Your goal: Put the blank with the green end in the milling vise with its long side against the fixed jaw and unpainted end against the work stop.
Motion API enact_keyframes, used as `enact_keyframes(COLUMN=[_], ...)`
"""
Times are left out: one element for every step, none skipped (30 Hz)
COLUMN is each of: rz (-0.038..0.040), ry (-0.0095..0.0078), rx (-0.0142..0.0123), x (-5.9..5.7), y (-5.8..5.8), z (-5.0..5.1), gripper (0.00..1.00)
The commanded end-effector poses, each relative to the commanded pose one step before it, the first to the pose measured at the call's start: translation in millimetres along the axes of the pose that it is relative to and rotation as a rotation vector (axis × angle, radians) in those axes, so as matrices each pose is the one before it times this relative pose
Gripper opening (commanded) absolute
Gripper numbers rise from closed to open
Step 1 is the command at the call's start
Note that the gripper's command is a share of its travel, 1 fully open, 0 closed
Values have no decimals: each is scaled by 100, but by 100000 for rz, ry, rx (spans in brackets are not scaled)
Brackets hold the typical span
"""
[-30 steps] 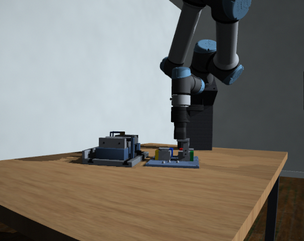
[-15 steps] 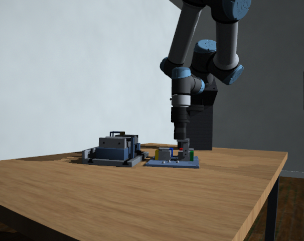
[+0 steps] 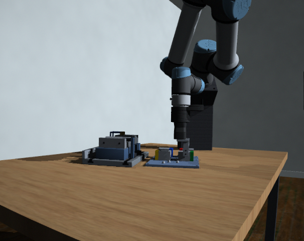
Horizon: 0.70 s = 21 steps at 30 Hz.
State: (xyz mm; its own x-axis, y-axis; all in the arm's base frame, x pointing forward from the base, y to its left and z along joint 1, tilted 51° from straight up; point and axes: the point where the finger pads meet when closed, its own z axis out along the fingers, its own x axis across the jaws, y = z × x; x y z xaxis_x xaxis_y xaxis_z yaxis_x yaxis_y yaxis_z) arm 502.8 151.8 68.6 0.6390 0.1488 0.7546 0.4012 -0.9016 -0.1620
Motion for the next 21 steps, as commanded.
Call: enact_keyframes(rz=[-36,0,0,0,0,0,0,0,0,0,0,0,0,0,0,0,0,0,0,0,0], ry=[70,0,0,0,0,0,0,0,0,0,0,0,0,0,0,0,0,0,0,0,0], rx=[-37,0,0,0,0,0,0,0,0,0,0,0,0,0,0,0,0,0,0,0,0], x=[27,0,0,0,0,0,0,0,0,0,0,0,0,0,0,0,0,0,0,0,0], y=[6,0,0,0,0,0,0,0,0,0,0,0,0,0,0,0,0,0,0,0,0], z=[-33,0,0,0,0,0,0,0,1,0,0,0,0,0,0,0,0,0,0,0,0], gripper=[100,100,100,100,100,100,100,100,0,0,0,0,0,0,0,0,0,0,0,0,0])
